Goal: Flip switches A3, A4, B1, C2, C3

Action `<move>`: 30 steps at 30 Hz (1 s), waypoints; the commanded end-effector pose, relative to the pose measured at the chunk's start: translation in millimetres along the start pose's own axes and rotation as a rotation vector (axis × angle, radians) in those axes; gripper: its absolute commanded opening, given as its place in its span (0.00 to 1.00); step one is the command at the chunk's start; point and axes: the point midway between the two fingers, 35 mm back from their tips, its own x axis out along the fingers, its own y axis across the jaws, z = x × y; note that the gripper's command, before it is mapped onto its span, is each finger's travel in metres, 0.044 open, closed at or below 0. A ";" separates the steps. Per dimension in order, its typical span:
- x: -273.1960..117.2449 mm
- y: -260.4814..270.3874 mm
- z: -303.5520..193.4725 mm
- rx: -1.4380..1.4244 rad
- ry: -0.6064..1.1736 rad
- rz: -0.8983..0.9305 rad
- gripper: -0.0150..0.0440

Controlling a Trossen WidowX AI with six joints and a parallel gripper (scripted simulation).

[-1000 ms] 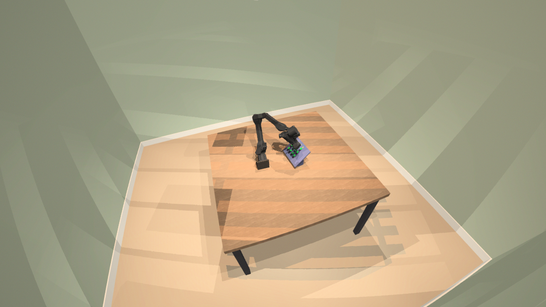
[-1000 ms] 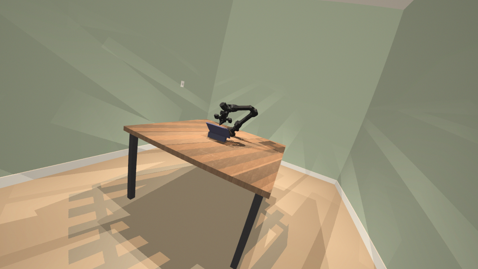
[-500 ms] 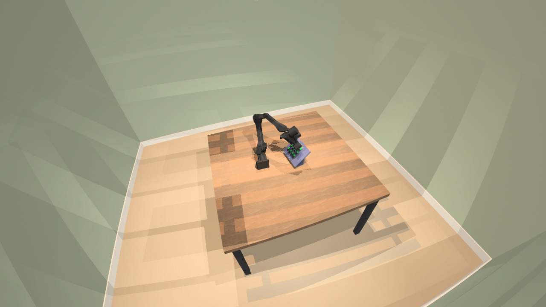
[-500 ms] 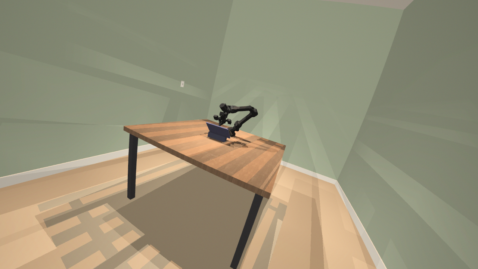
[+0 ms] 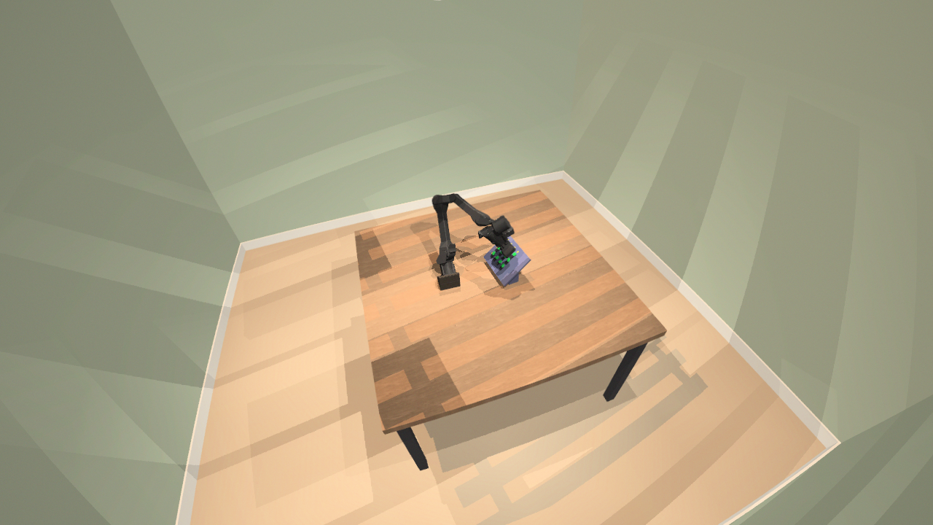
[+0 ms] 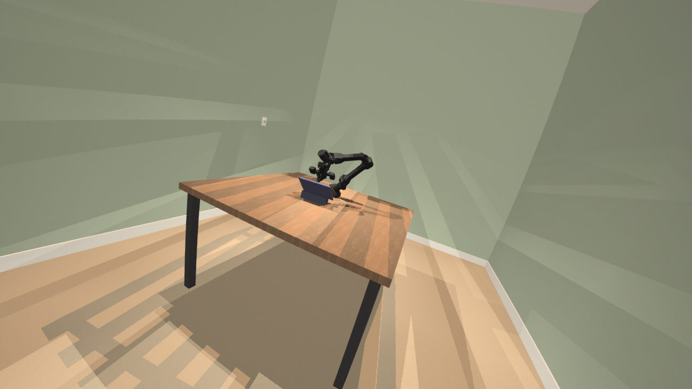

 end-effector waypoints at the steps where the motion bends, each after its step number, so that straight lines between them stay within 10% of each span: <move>1: 0.7 -0.6 -2.0 0.008 0.004 -0.003 0.25; 30: 3.5 -0.6 -1.9 0.008 0.003 -0.003 0.25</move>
